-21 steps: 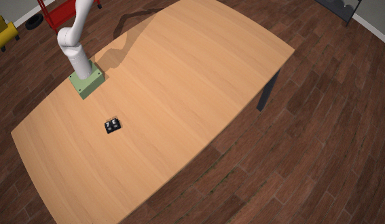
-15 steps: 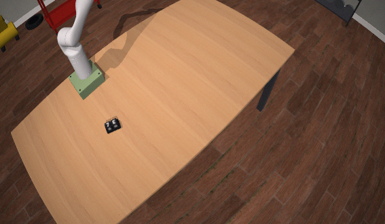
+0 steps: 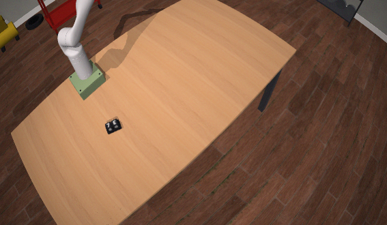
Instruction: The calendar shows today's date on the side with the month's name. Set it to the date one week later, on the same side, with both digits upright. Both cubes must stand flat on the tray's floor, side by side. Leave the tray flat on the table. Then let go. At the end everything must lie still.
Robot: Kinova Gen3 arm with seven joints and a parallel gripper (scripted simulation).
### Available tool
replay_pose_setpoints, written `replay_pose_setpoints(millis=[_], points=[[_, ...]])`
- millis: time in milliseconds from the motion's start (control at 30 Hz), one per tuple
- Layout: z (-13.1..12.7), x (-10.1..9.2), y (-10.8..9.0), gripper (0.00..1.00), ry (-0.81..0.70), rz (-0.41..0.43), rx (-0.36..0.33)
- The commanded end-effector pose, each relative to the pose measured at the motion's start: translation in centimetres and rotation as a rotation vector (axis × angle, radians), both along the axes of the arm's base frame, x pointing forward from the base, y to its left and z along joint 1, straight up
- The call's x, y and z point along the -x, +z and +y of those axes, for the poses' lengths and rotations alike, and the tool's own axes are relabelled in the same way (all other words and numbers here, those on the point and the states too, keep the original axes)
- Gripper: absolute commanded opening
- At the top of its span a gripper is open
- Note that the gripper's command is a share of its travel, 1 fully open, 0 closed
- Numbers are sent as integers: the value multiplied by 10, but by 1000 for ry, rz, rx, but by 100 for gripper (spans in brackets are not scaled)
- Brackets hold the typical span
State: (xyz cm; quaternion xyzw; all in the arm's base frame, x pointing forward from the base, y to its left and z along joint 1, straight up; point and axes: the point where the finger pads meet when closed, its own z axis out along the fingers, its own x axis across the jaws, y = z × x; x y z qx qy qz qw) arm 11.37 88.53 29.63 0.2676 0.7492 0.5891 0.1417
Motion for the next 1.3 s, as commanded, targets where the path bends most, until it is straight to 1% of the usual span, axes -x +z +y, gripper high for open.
replay_pose_setpoints(millis=[0,100,167,233,333,400,467,533,567,633,667,733,767,800,833,867,967,1033,1067,1100,1133,1167,1200,1233,1267], points=[[-1,-2,5,100,-4,1,-6],[-5,-9,15,100,-19,5,-17],[-10,-18,26,100,-37,10,-29],[-18,-30,41,100,-63,18,-47],[-36,-55,72,100,-116,34,-84],[-36,-55,72,100,-116,34,-84],[-53,-77,97,100,-162,50,-116],[-75,-103,125,100,-218,71,-155],[-75,-103,125,100,-218,71,-155],[-103,-132,155,100,-282,97,-199],[-103,-132,155,100,-282,97,-199],[-138,-165,185,100,-356,130,-249],[-138,-165,185,100,-356,130,-249],[-158,-182,199,100,-395,149,-276],[-158,-182,199,100,-395,149,-276],[-180,-200,213,100,-437,170,-303],[-180,-200,213,100,-437,170,-303],[-229,-237,237,100,-527,217,-362],[-229,-237,237,100,-527,217,-362],[-256,-256,248,100,-574,244,-393],[-256,-256,248,100,-574,244,-393],[-284,-275,256,100,-623,272,-424],[-284,-275,256,100,-623,272,-424],[-314,-293,263,100,-674,303,-455],[-314,-293,263,100,-674,303,-455]])
